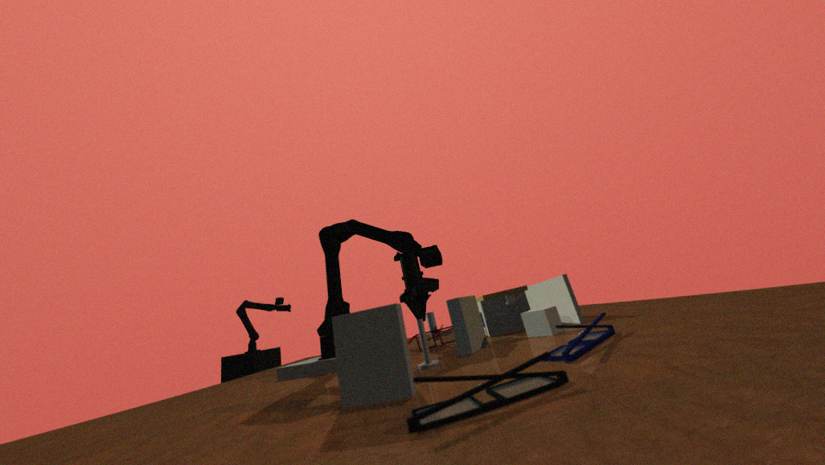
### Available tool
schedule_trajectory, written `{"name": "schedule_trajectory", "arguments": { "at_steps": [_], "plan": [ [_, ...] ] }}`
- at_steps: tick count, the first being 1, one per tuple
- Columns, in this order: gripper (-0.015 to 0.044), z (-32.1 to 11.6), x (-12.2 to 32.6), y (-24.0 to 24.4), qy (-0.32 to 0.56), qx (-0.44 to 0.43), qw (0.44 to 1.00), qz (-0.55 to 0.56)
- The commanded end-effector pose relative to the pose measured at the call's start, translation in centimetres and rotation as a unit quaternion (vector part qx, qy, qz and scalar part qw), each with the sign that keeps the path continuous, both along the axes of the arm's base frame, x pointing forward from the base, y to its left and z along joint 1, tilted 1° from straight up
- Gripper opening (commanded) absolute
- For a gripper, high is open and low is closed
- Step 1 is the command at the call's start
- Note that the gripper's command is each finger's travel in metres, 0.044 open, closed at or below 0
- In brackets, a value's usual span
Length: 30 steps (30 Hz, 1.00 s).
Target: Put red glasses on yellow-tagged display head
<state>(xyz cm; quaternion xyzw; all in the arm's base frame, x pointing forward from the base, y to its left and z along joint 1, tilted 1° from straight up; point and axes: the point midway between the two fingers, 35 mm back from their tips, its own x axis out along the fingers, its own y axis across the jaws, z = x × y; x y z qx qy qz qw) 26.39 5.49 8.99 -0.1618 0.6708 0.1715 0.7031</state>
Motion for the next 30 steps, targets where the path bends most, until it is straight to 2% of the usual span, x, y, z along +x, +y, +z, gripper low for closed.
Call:
{"name": "schedule_trajectory", "arguments": {
  "at_steps": [1,30],
  "plan": [
    [0.012,-0.8,-0.1,0.0,0.005,0.001,1.0,0.001],
    [0.012,-5.4,0.2,-0.6,0.005,0.001,1.0,0.001]
  ]
}}
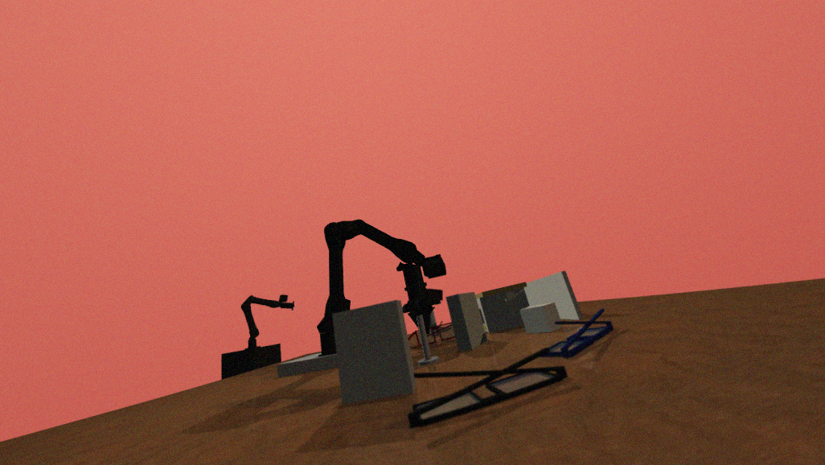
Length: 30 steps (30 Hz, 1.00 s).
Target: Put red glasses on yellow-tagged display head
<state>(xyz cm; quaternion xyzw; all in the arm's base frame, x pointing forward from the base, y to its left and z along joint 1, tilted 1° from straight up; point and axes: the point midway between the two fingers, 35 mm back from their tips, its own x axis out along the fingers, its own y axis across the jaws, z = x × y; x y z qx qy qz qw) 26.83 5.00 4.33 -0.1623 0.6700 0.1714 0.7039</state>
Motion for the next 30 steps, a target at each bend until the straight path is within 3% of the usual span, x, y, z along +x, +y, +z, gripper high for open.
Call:
{"name": "schedule_trajectory", "arguments": {
  "at_steps": [1,18,30],
  "plan": [
    [0.012,-0.91,-0.22,-0.08,0.006,0.001,1.0,0.001],
    [0.012,-1.13,-0.49,0.37,0.006,0.001,1.0,0.001],
    [0.004,-1.11,-0.36,0.08,0.006,-0.001,1.0,0.001]
  ]
}}
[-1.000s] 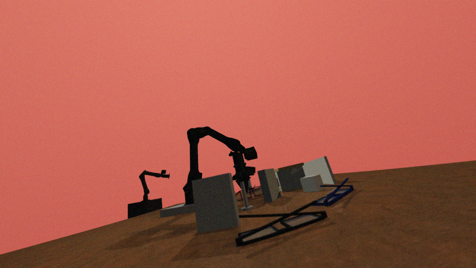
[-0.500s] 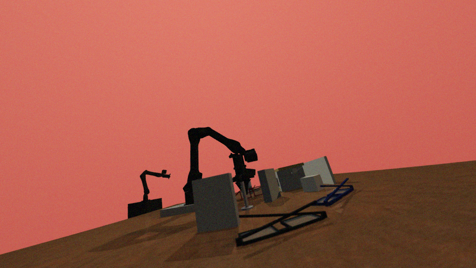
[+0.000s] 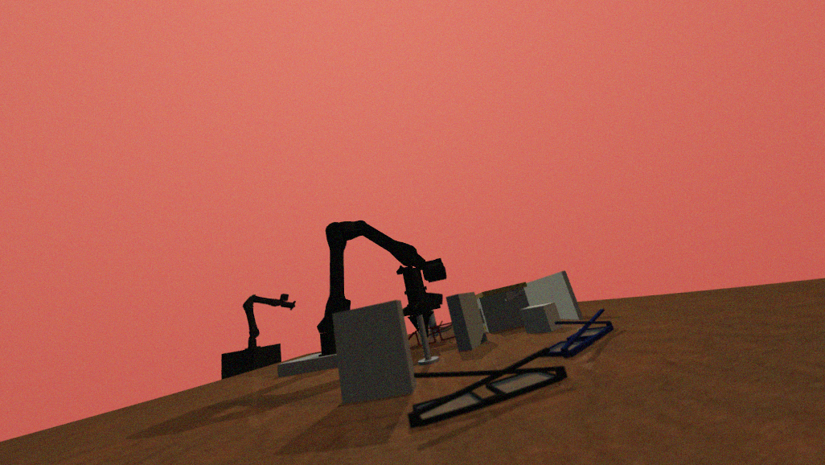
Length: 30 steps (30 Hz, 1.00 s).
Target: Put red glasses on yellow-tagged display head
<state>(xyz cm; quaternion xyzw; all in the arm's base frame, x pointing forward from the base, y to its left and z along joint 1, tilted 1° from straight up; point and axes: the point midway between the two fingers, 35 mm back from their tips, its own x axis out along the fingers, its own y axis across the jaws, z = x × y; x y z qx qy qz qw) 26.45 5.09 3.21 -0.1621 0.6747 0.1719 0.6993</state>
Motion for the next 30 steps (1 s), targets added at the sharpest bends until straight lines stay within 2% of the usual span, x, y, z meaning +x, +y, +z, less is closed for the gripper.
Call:
{"name": "schedule_trajectory", "arguments": {
  "at_steps": [1,6,14,30],
  "plan": [
    [0.0033,0.0,0.0,0.0,0.0,0.0,1.0,0.001],
    [0.0,0.0,0.0,0.0,0.0,0.0,1.0,0.001],
    [0.0,0.5,0.1,0.0,0.0,0.0,1.0,0.001],
    [0.0,8.6,0.4,-0.1,-0.001,0.002,1.0,0.001]
  ]
}}
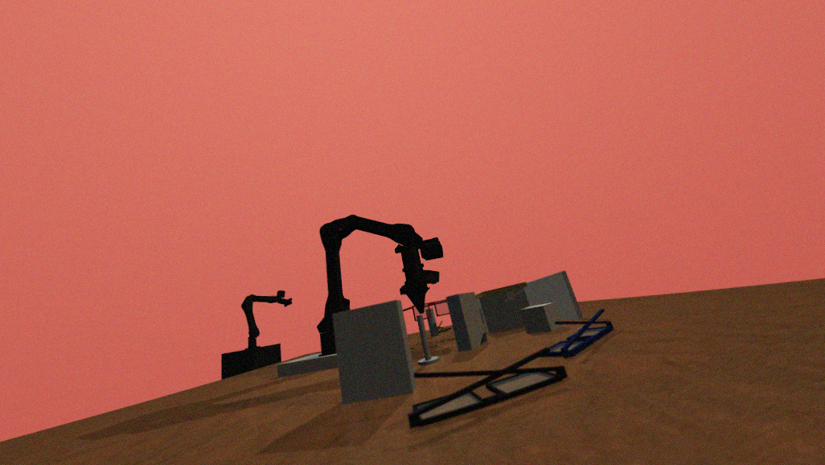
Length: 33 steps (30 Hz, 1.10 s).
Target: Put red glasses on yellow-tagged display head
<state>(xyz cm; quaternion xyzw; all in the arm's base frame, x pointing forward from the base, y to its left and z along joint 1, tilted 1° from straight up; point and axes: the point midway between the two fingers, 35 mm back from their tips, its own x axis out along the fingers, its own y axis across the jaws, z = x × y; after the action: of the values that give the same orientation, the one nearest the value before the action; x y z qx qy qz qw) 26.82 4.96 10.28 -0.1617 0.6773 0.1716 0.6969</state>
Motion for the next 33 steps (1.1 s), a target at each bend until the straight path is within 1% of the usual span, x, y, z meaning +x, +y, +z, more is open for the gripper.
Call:
{"name": "schedule_trajectory", "arguments": {
  "at_steps": [1,4,12,23,33],
  "plan": [
    [0.0,2.0,0.0,0.0,-0.004,0.003,1.0,0.001],
    [0.0,3.0,0.0,-0.1,-0.004,0.003,1.0,0.001],
    [0.0,3.2,0.6,-1.2,-0.004,0.003,1.0,-0.012],
    [0.0,3.3,2.4,-6.6,-0.004,0.001,0.998,-0.061],
    [0.0,3.3,3.2,-12.0,-0.003,-0.001,0.995,-0.104]
  ]
}}
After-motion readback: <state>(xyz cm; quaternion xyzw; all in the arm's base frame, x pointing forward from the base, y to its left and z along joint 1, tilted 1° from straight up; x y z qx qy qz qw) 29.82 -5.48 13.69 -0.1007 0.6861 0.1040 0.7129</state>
